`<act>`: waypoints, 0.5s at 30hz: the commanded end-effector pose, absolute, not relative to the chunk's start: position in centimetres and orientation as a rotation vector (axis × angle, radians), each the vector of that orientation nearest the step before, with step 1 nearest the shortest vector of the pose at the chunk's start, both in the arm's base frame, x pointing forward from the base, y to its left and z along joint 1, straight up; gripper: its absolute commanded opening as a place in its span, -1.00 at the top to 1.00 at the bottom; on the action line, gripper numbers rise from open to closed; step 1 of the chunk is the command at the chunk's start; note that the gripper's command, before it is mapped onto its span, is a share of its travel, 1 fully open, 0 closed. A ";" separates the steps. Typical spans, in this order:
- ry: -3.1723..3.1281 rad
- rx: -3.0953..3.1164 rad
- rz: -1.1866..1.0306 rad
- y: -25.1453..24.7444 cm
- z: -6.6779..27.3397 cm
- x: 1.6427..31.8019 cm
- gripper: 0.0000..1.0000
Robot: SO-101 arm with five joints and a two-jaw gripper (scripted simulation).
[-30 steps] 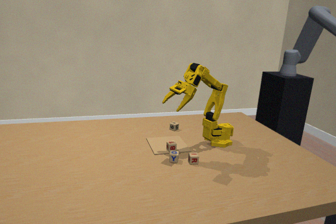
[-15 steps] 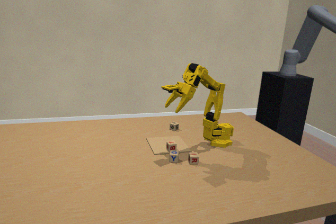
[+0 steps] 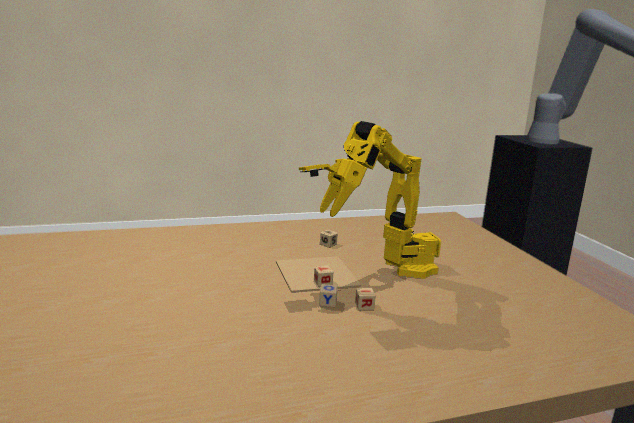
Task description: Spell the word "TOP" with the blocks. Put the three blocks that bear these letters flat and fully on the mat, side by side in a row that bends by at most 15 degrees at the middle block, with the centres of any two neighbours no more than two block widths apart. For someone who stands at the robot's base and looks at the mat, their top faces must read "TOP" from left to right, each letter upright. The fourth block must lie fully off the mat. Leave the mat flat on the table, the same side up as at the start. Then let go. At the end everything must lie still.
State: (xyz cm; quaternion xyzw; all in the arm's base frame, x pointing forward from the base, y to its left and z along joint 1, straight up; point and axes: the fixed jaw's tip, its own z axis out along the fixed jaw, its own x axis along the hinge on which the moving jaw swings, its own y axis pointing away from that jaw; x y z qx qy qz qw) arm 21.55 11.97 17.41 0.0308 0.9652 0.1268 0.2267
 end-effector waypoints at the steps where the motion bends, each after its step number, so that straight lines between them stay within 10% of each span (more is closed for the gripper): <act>1: 2.576 0.156 0.436 12.4 19.4 21.6 0.30; 15: 2.576 0.451 0.546 13.5 19.4 21.9 0.30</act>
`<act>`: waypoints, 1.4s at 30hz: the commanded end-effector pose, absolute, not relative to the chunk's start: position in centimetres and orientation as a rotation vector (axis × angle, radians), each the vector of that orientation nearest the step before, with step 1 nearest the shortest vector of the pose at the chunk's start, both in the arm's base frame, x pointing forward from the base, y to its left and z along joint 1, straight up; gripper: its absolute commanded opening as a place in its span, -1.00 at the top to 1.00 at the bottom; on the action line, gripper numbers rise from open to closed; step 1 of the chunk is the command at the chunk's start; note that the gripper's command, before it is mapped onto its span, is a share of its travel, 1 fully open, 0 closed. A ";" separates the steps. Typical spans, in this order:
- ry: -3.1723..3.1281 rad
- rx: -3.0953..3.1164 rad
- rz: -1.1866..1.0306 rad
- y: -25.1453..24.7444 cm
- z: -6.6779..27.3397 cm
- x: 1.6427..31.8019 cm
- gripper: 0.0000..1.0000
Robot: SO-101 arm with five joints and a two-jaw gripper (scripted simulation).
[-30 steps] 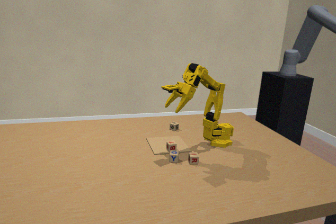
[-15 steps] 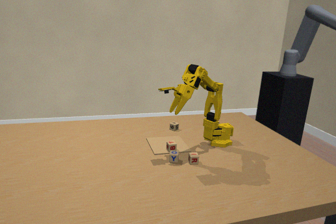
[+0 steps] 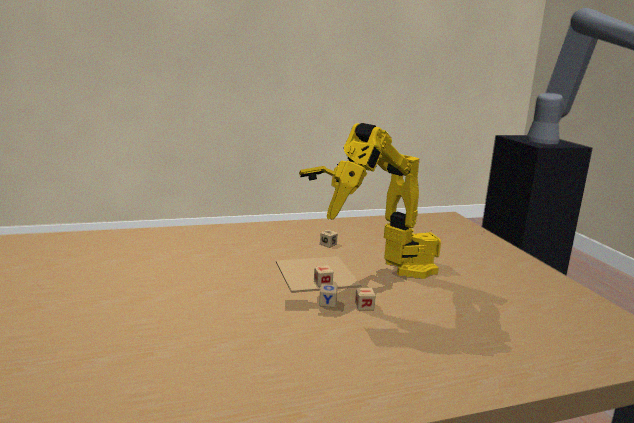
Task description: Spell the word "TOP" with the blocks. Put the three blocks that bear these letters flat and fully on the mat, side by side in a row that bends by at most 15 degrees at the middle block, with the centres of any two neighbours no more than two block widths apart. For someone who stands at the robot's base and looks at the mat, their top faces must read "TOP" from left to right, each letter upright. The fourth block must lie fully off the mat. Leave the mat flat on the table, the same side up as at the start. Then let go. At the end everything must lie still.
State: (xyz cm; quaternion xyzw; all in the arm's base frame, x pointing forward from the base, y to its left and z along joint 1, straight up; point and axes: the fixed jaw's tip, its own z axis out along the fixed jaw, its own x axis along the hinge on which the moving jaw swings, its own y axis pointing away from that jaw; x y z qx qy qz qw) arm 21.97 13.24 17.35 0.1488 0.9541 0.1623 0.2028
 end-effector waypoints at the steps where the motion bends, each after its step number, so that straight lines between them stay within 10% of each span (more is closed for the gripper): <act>1: 2.575 0.462 0.551 13.6 19.4 21.9 0.30; 25: 2.588 0.525 0.558 13.9 19.0 22.1 0.30; 42: 2.906 0.589 0.230 14.4 10.0 22.9 0.30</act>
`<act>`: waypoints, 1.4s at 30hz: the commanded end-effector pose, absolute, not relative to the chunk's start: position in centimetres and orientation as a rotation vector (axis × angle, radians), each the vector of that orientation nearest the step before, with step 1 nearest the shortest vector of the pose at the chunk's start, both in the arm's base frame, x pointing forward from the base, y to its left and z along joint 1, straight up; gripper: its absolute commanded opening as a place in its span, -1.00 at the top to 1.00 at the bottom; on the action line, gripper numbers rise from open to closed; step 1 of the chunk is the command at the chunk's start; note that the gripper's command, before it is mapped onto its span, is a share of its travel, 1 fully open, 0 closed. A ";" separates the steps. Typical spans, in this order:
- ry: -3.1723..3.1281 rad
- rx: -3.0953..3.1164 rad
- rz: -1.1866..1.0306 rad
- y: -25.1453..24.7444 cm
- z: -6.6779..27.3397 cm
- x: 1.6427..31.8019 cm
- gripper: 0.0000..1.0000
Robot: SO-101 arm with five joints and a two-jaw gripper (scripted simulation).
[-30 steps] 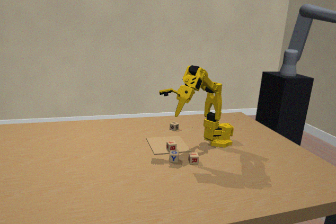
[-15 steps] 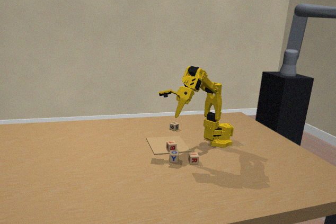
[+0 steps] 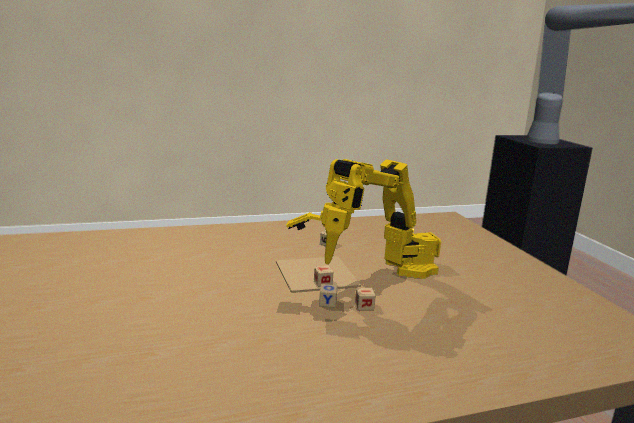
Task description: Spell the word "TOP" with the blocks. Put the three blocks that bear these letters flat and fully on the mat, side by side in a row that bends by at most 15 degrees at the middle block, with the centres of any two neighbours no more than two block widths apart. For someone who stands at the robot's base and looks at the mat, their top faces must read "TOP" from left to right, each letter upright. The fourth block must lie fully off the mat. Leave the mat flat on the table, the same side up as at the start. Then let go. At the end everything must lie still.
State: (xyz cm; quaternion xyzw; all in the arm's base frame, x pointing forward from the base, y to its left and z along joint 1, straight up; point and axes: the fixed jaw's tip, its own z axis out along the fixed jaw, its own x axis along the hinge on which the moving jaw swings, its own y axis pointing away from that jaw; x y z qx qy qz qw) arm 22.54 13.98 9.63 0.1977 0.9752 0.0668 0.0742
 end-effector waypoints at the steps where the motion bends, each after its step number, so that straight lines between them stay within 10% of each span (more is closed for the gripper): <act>1: 2.924 0.593 0.207 14.4 9.4 22.9 0.30; 42: 2.977 0.620 0.138 14.2 7.8 22.7 0.30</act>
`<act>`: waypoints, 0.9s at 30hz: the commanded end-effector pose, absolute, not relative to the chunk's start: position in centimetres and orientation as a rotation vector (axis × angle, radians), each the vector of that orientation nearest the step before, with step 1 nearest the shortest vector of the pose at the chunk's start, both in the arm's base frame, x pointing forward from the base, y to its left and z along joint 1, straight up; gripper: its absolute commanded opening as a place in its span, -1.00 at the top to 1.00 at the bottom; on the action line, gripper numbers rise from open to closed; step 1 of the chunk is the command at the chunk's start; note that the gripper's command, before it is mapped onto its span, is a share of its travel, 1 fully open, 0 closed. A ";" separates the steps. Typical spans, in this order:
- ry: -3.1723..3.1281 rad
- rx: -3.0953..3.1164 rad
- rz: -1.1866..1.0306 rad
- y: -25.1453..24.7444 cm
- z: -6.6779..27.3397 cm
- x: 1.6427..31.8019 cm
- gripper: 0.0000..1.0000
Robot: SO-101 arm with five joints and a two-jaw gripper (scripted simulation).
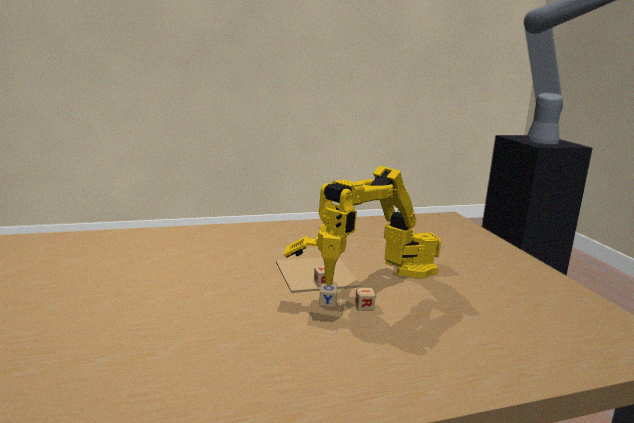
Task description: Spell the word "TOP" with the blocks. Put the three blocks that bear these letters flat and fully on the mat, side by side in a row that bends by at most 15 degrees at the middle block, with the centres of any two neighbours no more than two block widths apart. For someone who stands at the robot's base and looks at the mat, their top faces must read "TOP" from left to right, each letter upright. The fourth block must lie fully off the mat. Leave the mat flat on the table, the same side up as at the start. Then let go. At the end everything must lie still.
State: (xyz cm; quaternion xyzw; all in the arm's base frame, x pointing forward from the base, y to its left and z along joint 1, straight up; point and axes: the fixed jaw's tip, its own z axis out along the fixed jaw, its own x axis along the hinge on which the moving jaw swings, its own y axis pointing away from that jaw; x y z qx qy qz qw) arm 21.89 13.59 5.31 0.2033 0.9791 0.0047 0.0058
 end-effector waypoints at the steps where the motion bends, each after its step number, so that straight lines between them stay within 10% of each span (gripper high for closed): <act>1: 2.977 0.620 0.138 14.2 7.8 22.7 0.30; 27: 2.989 0.622 0.122 14.3 6.0 22.9 0.30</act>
